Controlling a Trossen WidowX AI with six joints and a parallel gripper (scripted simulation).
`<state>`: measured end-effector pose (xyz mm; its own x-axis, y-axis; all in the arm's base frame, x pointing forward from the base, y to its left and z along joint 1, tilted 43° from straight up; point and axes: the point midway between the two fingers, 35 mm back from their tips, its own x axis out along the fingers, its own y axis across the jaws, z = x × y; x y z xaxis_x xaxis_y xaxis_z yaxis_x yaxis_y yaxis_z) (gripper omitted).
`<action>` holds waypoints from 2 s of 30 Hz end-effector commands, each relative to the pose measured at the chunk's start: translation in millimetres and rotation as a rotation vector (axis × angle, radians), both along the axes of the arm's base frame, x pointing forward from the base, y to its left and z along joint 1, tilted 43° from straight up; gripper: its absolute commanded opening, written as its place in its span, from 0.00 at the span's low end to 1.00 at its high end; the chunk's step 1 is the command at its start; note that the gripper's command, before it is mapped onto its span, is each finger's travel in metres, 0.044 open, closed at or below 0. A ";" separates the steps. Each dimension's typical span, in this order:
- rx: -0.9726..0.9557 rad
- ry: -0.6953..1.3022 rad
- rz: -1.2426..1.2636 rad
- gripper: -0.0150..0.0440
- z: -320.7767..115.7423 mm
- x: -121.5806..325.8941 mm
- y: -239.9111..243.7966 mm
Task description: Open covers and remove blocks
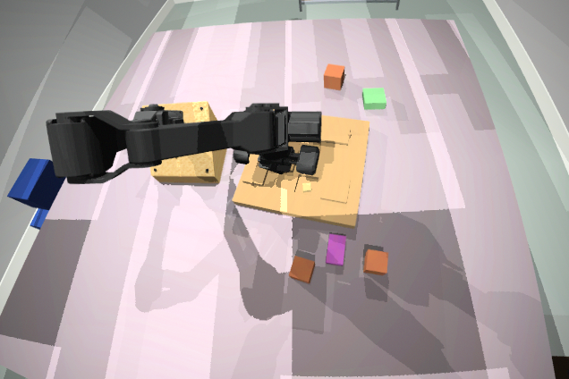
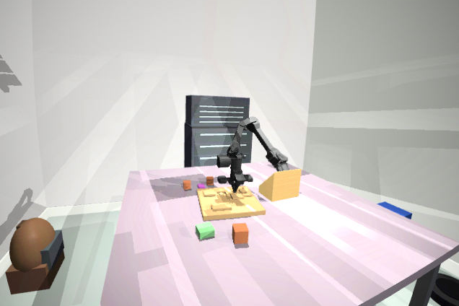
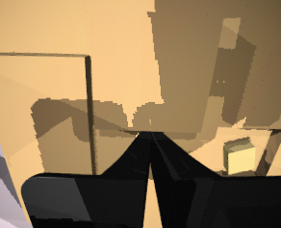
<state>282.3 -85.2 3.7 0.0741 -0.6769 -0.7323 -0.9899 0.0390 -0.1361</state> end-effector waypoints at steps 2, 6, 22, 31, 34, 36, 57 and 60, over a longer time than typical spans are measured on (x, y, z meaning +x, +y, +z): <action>0.006 -0.004 -0.005 0.25 -3.6 1.5 3.5; 0.007 -0.004 -0.005 0.25 -6.3 2.3 6.4; 0.009 -0.004 -0.005 0.25 -16.9 5.1 18.1; 0.009 -0.004 -0.005 0.25 -23.0 6.2 24.7; 0.009 -0.004 -0.005 0.25 -25.1 6.5 26.9; 0.009 -0.004 -0.005 0.25 -26.4 6.7 28.4; 0.007 -0.004 -0.005 0.25 -40.9 7.7 43.6; 0.007 -0.004 -0.005 0.25 -42.9 7.8 45.8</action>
<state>291.0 -41.5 -35.9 0.0803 -0.6769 -0.7317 -0.9889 0.0381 -0.1437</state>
